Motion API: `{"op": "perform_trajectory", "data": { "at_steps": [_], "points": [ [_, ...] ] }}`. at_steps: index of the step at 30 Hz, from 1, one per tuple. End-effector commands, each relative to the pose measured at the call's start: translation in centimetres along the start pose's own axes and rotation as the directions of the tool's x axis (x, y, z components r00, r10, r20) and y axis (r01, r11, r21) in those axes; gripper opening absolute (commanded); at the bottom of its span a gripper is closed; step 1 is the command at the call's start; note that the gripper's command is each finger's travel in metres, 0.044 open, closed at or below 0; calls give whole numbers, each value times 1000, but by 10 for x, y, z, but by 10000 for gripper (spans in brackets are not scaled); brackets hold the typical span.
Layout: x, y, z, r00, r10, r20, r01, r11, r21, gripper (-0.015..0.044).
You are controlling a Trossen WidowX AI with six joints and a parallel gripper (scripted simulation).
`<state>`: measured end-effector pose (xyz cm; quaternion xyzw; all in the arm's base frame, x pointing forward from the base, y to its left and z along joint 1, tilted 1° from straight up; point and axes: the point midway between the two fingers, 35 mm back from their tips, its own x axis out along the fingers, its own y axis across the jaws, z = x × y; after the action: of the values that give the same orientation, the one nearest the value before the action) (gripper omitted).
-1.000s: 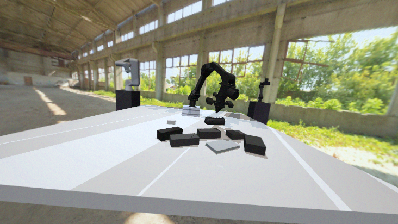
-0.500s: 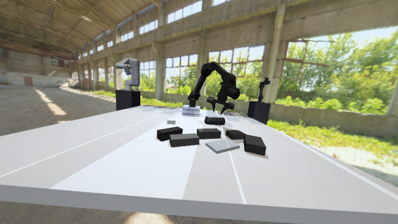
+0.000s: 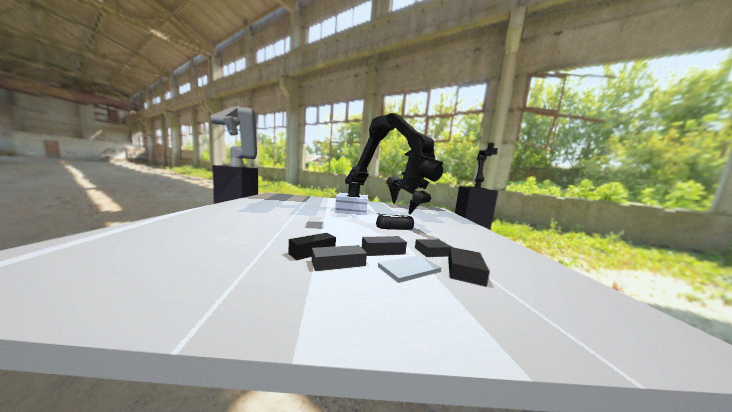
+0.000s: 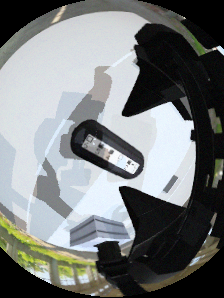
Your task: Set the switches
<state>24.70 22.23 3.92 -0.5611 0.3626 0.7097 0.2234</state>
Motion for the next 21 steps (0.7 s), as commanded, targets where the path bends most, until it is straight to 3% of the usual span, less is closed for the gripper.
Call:
{"op": "perform_trajectory", "data": {
  "at_steps": [1,12,21],
  "points": [
    [1,3,5,999,-35,-25,42,904,425,440],
    [2,2,14,996,-84,-44,79,482,872,440],
    [3,3,21,991,-125,-57,56,-7,998,440]
  ]
}}
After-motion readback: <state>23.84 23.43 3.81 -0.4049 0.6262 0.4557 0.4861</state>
